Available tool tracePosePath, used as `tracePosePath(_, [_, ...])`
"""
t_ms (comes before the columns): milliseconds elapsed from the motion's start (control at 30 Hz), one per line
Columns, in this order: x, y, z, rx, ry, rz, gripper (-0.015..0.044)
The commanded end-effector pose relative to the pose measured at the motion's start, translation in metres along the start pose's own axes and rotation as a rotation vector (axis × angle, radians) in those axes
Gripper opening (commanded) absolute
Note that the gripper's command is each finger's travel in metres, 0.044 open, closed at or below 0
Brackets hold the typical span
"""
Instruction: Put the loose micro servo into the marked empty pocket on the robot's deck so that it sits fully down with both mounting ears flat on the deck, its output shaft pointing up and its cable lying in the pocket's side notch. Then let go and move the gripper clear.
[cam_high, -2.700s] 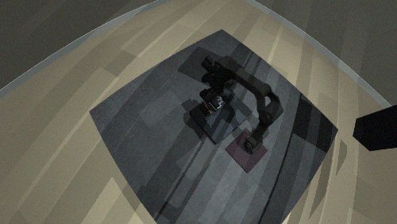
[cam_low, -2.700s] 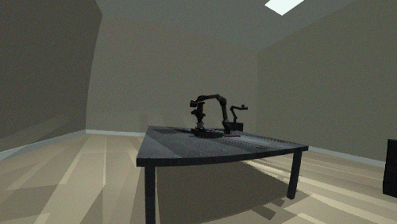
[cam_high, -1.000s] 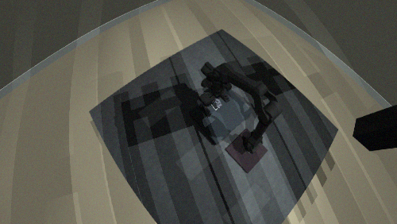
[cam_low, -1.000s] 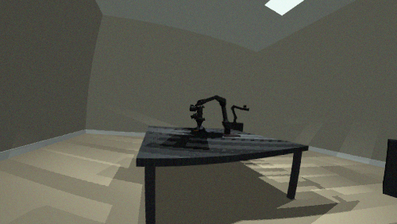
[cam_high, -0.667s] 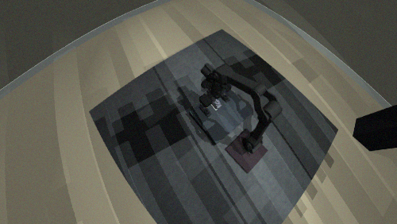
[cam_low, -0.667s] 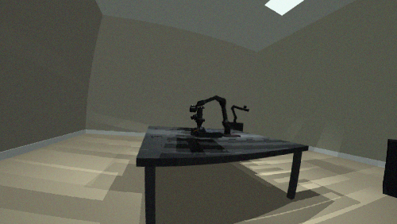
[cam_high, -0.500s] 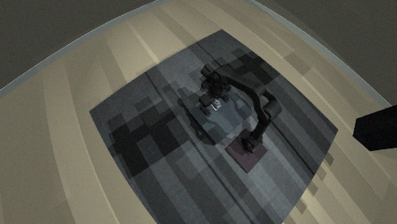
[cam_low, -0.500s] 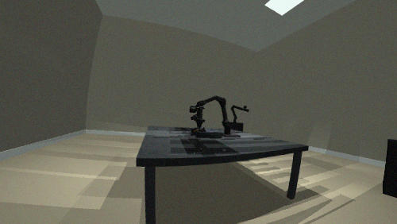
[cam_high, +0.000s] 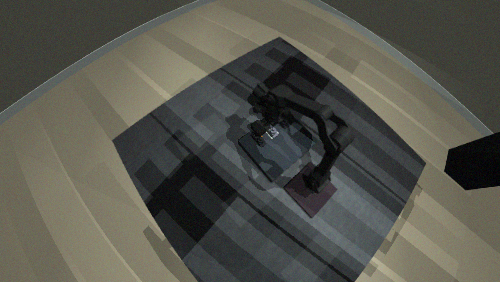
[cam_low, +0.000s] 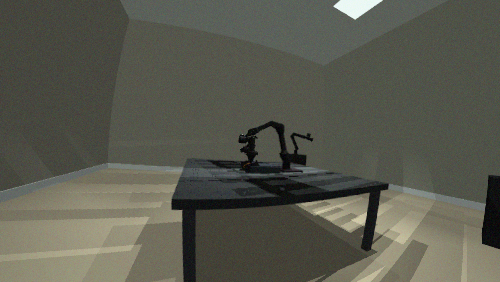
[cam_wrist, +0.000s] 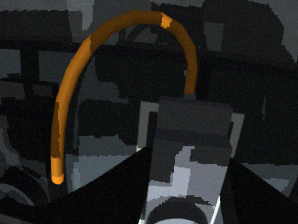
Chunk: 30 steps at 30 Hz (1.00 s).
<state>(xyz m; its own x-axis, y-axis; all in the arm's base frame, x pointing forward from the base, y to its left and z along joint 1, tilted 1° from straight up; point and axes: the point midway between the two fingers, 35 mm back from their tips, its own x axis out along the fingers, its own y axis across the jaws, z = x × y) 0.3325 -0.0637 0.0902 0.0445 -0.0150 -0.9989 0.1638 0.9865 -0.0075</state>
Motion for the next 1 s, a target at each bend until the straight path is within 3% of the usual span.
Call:
tracePosePath(0, [0.0, 0.0, 0.0, 0.002, 0.0, 0.002, 0.0105])
tracePosePath(100, [0.0, 0.0, 0.0, 0.002, 0.0, 0.002, 0.0184])
tracePosePath(333, [-0.033, 0.0, -0.001, 0.002, 0.001, 0.002, 0.0187])
tracePosePath(500, [-0.035, -0.001, 0.001, 0.002, 0.0, 0.002, 0.0187])
tracePosePath(633, [-0.046, -0.001, -0.016, 0.002, -0.003, 0.0, 0.0292])
tracePosePath(800, [-0.081, 0.0, -0.071, 0.002, 0.006, 0.001, 0.0424])
tracePosePath(967, [-0.097, 0.0, -0.108, 0.002, 0.011, 0.002, 0.044])
